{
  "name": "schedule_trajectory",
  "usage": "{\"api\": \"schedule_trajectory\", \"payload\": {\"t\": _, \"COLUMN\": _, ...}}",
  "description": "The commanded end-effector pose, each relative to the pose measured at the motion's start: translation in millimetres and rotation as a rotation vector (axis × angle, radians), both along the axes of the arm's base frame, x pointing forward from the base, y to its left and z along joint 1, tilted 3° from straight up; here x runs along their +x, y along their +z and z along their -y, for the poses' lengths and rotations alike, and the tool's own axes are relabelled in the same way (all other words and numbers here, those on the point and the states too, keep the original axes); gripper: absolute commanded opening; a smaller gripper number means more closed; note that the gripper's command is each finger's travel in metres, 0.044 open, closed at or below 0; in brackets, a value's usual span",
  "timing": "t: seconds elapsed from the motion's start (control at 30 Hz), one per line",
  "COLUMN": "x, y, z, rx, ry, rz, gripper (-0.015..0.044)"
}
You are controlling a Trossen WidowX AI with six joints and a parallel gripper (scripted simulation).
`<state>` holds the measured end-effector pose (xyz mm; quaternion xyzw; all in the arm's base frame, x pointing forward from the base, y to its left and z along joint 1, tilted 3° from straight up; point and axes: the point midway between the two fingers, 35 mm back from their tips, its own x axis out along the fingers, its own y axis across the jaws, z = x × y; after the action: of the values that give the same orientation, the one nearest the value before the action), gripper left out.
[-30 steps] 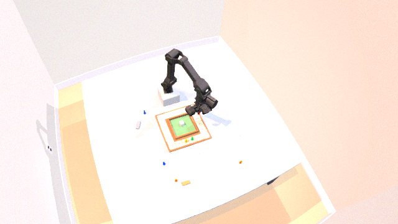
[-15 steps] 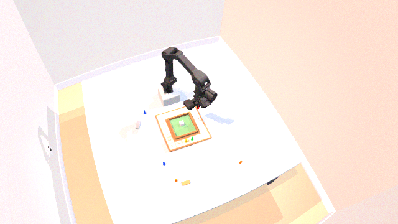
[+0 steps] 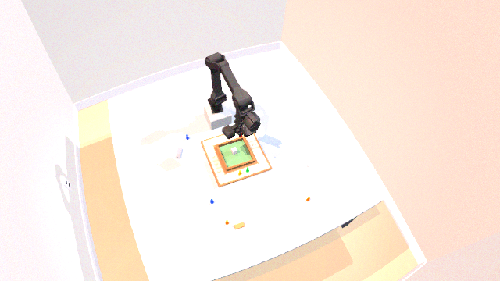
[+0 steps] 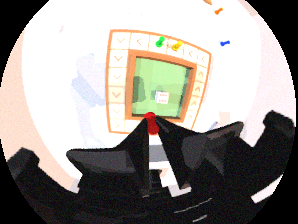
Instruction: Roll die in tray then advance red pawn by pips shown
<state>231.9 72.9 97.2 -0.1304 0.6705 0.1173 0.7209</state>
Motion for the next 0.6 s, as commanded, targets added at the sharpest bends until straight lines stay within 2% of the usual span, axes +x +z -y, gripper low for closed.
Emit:
{"api": "schedule_trajectory", "payload": {"t": 0.0, "x": -5, "y": -6, "z": 15, "rx": 0.003, "ry": 0.004, "rz": -0.003, "gripper": 0.0}}
{"api": "schedule_trajectory", "payload": {"t": 0.57, "x": -33, "y": -35, "z": 80, "rx": -0.002, "ry": 0.004, "rz": -0.004, "gripper": 0.0}}
